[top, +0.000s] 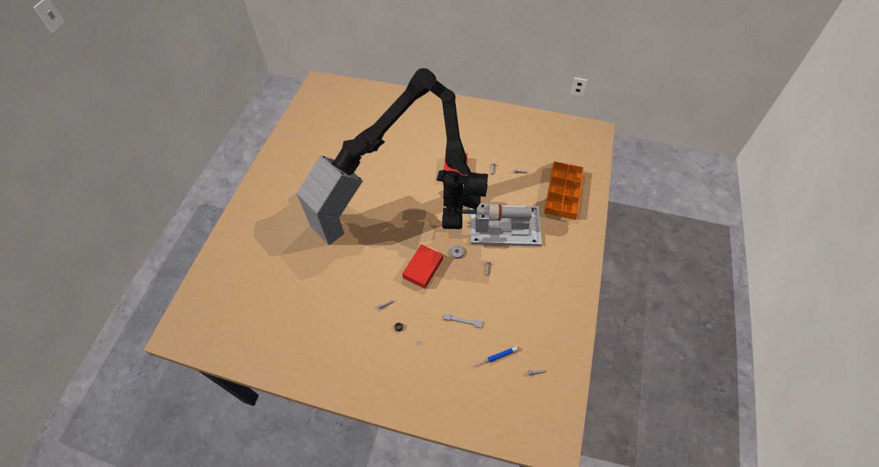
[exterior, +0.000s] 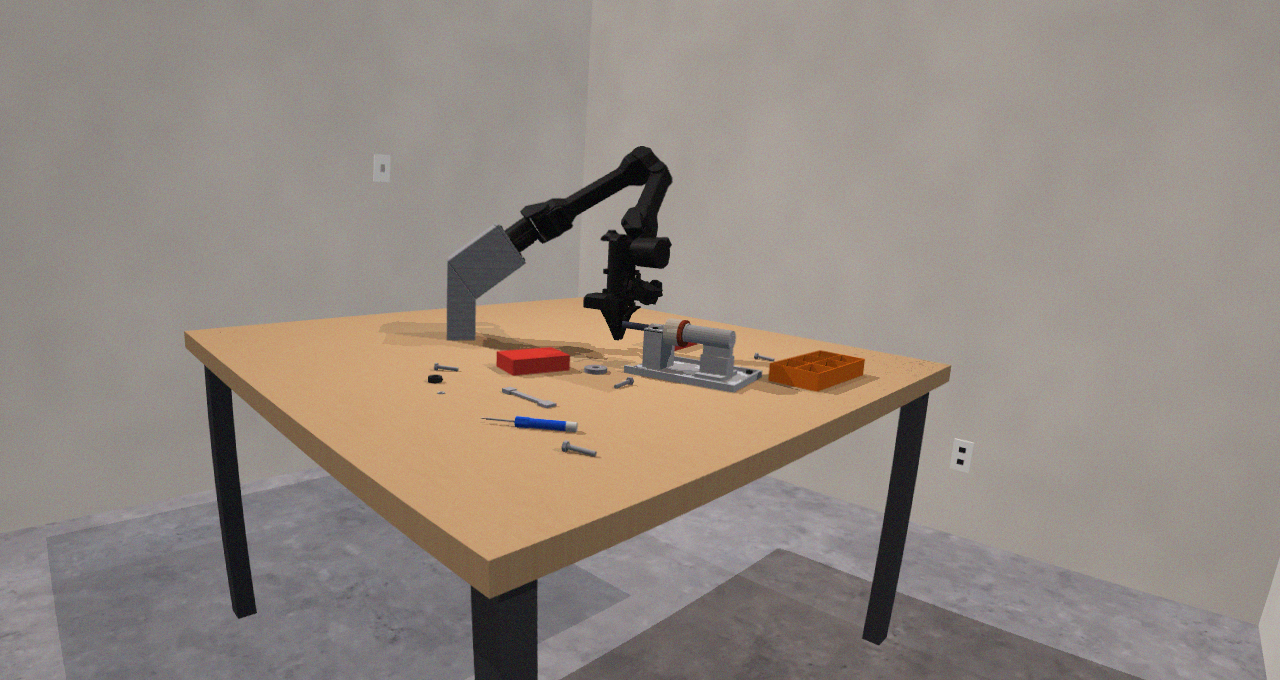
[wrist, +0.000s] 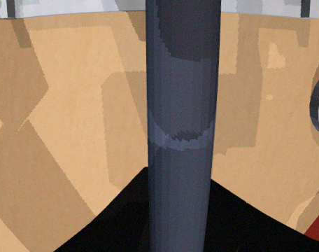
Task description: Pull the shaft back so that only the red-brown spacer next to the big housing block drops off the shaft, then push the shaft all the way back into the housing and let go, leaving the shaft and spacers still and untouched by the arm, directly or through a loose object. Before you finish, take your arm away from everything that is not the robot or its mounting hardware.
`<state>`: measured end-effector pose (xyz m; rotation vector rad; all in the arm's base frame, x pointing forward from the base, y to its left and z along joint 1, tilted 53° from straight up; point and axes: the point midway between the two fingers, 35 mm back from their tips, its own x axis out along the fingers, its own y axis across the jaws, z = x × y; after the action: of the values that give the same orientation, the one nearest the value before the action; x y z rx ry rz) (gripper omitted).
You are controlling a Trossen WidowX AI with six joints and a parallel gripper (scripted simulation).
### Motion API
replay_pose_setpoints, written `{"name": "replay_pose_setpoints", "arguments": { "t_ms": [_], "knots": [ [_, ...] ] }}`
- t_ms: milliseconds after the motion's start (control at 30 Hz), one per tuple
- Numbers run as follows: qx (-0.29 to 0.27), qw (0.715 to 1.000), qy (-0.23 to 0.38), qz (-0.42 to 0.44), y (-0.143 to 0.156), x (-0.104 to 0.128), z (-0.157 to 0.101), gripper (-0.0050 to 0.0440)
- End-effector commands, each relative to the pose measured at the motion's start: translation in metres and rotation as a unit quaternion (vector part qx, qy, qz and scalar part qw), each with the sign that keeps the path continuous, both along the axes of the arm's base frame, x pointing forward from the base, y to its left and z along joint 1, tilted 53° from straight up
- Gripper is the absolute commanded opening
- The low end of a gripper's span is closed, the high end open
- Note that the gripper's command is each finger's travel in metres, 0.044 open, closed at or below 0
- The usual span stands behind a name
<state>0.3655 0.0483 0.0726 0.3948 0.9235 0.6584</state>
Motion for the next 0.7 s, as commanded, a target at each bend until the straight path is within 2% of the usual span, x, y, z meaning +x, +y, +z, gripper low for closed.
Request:
{"name": "replay_pose_setpoints", "arguments": {
  "t_ms": [0,667],
  "knots": [
    [0.0,1.0,0.001,0.001,0.0003,-0.0015,-0.0006,0.0],
    [0.0,1.0,0.001,0.001,0.0004,-0.0032,-0.0017,0.0]
  ]
}}
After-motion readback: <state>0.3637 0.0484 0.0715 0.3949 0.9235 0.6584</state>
